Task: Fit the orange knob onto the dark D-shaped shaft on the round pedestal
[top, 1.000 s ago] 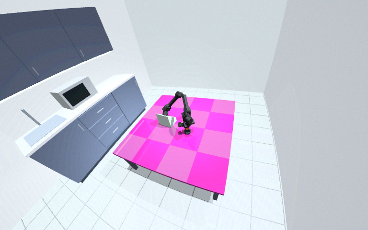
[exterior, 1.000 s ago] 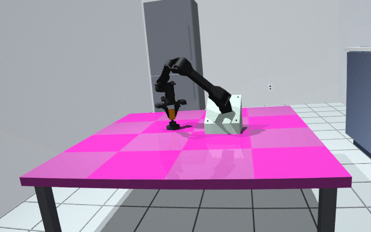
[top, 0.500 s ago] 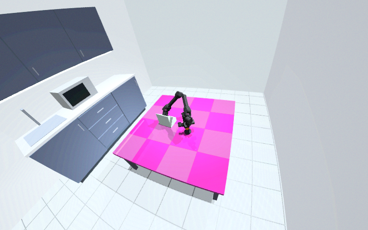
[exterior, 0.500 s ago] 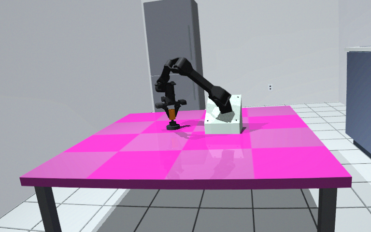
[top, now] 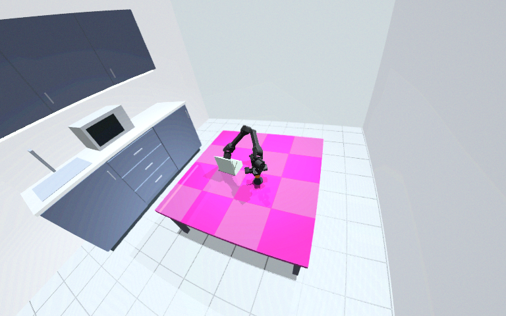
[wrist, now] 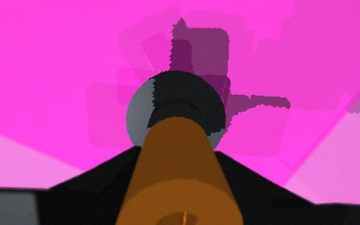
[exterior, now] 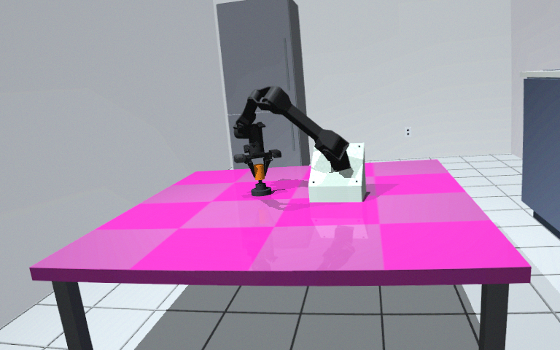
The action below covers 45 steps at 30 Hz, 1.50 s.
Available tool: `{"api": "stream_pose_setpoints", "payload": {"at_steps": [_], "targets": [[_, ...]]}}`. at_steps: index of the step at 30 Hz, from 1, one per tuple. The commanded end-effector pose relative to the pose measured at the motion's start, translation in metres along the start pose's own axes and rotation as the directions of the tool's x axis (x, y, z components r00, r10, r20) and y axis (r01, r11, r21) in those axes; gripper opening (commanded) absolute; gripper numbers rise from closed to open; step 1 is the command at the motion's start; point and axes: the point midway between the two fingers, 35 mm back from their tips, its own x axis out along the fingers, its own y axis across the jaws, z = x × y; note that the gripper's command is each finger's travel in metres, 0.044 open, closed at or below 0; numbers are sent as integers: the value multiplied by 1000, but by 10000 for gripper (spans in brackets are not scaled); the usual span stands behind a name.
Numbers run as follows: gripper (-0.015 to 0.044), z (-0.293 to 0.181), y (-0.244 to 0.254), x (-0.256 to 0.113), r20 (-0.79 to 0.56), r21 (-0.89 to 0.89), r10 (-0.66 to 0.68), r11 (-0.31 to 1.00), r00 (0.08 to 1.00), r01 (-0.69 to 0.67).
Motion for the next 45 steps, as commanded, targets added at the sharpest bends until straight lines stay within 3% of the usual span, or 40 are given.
{"api": "stream_pose_setpoints", "payload": {"at_steps": [1,45], "targets": [[0,2,1,-1,2,129,2,992,1000,-2],[0,1,-1,4,2,140,2,990,1000,-2]]}}
